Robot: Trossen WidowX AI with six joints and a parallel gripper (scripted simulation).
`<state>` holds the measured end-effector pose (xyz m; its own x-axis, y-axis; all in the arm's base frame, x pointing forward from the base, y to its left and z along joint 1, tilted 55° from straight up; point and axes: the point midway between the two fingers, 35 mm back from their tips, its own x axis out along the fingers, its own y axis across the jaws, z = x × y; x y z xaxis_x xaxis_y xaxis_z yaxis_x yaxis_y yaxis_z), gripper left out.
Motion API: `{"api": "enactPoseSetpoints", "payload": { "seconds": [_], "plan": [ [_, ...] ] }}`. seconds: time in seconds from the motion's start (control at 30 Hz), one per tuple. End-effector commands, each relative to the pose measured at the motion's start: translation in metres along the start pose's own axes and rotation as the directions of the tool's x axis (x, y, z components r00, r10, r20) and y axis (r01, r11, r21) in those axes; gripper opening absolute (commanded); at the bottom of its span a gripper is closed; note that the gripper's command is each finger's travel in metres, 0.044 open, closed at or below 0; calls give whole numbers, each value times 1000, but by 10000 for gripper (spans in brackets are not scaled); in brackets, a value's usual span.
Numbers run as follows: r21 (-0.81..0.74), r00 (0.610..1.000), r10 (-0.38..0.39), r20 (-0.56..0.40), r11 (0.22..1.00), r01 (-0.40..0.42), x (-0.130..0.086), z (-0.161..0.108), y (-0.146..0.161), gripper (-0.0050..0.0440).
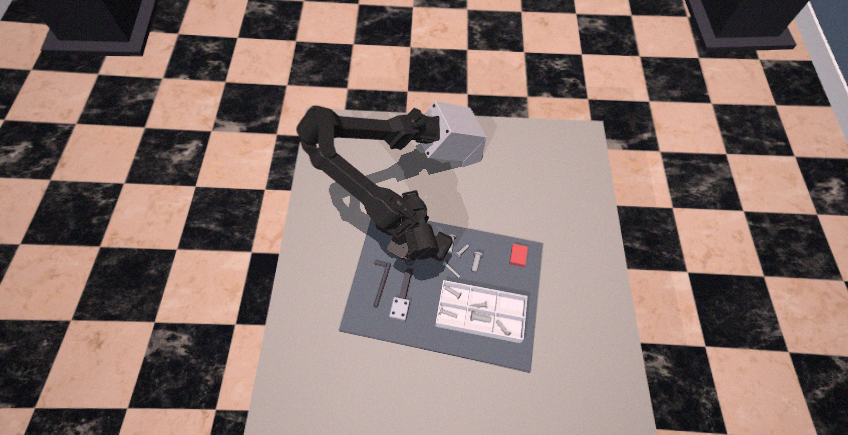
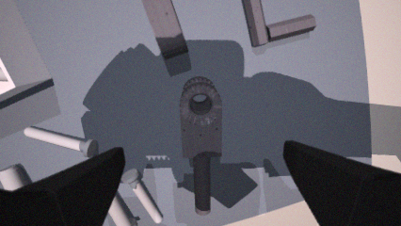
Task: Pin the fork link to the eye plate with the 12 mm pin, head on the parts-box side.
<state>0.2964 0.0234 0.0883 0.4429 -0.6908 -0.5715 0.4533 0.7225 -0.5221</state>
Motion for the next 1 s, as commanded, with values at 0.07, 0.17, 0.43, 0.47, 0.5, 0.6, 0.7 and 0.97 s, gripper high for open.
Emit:
{"api": "enactPoseSetpoints", "payload": {
  "seconds": [0.07, 0.17, 0.43, 0.47, 0.5, 0.6, 0.7, 0.97],
  "plan": [
    [9, 1000, 7, 5, 1000, -7, -2, 1, 1, 440],
    [9, 1000, 7, 5, 1000, -7, -2, 1, 1, 440],
    [9, 1000, 7, 5, 1000, -7, -2, 1, 1, -50],
    [9, 1000, 7, 5, 1000, -7, -2, 1, 1, -50],
    [8, 1000, 7, 5, 1000, -7, -2, 1, 2, -50],
    [11, 1000, 8, 7, 1000, -8, -3, 3, 3, -50],
    [11, 1000, 8, 7, 1000, -8, -4, 3, 4, -50],
    [11, 1000, 7, 9, 1000, -7, -8, 4, 9, -50]
  ]
}}
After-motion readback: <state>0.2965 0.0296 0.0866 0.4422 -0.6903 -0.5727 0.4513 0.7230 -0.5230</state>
